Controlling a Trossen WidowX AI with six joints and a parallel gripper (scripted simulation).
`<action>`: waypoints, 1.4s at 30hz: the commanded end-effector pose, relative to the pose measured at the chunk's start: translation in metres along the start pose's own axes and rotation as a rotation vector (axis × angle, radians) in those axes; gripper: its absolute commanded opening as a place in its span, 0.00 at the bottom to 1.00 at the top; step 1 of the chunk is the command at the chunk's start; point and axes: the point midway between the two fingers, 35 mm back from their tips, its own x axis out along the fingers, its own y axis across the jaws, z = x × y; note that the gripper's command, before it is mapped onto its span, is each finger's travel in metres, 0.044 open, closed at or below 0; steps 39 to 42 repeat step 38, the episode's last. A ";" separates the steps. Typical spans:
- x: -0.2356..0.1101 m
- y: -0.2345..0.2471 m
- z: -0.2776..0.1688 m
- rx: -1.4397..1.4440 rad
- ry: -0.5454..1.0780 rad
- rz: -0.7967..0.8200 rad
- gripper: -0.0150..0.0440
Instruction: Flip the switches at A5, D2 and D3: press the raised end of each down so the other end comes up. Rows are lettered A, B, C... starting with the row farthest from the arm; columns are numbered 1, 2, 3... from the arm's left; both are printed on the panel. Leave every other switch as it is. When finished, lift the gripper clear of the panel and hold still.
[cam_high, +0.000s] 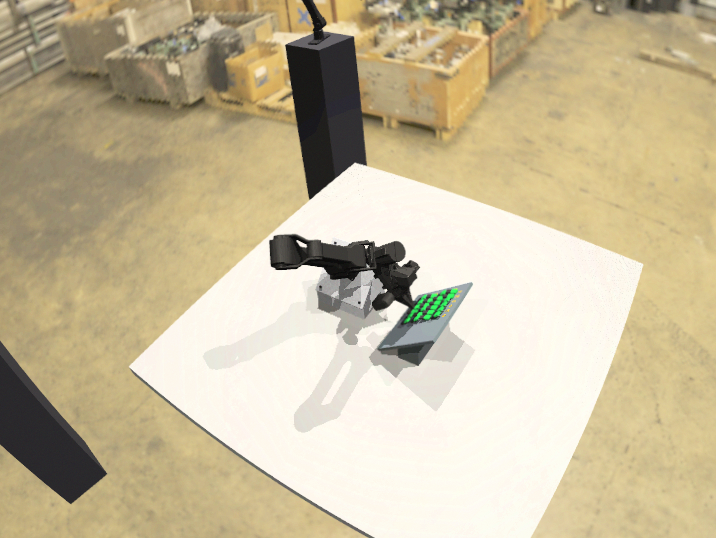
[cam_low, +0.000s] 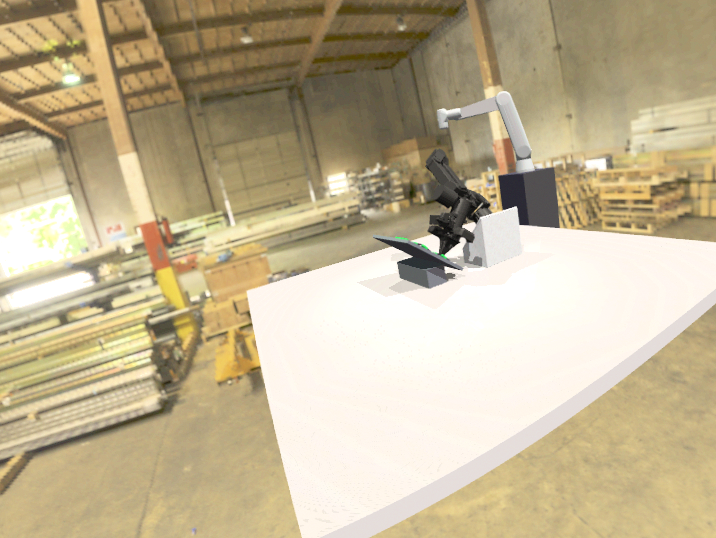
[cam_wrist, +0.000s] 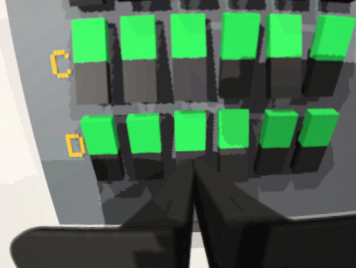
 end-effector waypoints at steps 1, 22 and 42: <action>0.001 0.001 0.000 -0.003 0.000 0.004 0.25; -0.065 0.001 0.003 -0.003 0.028 0.008 0.25; -0.069 -0.009 0.073 -0.002 0.027 0.007 0.25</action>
